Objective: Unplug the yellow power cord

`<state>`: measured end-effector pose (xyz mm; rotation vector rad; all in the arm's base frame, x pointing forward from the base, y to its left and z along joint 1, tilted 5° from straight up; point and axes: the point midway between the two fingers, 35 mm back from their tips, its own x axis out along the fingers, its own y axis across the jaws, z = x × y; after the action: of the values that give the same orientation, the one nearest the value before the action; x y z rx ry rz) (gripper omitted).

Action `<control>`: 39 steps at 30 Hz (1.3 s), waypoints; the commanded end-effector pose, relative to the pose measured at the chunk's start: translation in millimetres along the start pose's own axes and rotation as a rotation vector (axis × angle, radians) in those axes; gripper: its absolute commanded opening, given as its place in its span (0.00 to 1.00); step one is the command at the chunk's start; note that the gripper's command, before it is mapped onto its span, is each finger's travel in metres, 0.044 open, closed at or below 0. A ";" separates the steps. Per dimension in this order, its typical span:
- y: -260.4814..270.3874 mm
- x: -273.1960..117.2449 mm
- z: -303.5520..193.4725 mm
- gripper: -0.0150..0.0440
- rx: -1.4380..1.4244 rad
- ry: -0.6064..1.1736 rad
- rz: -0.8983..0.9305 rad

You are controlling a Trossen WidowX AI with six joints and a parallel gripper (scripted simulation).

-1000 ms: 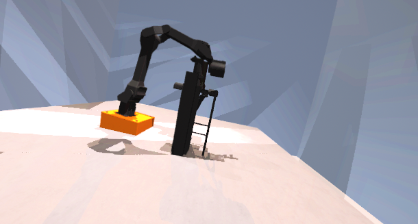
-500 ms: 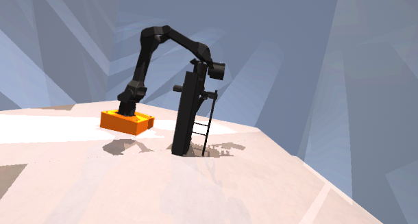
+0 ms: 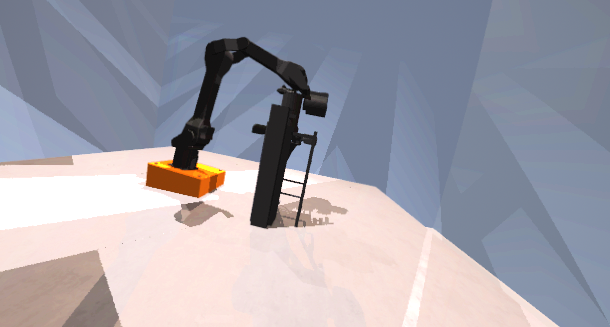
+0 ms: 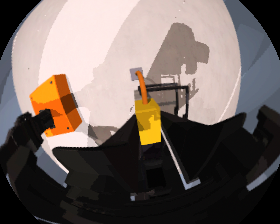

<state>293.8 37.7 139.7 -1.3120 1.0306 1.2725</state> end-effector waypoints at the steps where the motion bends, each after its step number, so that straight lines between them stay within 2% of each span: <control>1: -1.1 -0.1 0.2 0.25 0.001 0.000 -0.005; 37: -0.2 -1.3 55.9 0.25 -0.002 -0.007 0.000; 39: -0.3 -0.8 50.1 0.34 -0.002 -0.007 0.000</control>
<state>285.3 88.1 141.6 -1.3093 1.0281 1.2823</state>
